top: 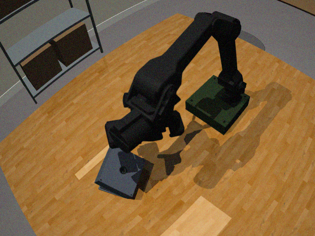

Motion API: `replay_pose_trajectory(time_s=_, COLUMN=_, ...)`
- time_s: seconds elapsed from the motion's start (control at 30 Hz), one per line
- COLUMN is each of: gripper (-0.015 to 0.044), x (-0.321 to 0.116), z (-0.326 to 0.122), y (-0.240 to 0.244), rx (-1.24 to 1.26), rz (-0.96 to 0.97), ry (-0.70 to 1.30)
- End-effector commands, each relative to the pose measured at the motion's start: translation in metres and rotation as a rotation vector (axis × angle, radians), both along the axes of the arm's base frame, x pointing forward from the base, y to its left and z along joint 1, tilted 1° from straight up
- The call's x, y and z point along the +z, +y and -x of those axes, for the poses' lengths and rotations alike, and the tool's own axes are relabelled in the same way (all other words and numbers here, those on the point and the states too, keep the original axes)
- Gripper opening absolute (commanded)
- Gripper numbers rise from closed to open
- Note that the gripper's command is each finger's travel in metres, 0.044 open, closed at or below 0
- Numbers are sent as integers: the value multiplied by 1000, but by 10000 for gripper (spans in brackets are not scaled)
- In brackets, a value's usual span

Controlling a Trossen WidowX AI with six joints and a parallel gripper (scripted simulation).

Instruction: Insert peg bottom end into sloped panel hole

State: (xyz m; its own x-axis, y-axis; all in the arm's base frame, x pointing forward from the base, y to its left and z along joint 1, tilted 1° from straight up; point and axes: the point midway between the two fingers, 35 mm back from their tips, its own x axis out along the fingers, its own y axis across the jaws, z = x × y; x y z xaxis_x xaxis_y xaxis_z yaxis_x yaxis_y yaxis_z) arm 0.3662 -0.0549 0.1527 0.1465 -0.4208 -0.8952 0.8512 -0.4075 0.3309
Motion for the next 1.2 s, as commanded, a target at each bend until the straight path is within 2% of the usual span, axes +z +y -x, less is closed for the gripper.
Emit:
replay_pose_trajectory(time_s=0.0, gripper=0, x=2, z=-7, y=6, rx=13, rz=23, ry=-12)
replay_pose_trajectory(time_s=1.17, gripper=0, x=19, z=-32, y=57, rx=146, rz=158, ry=-76)
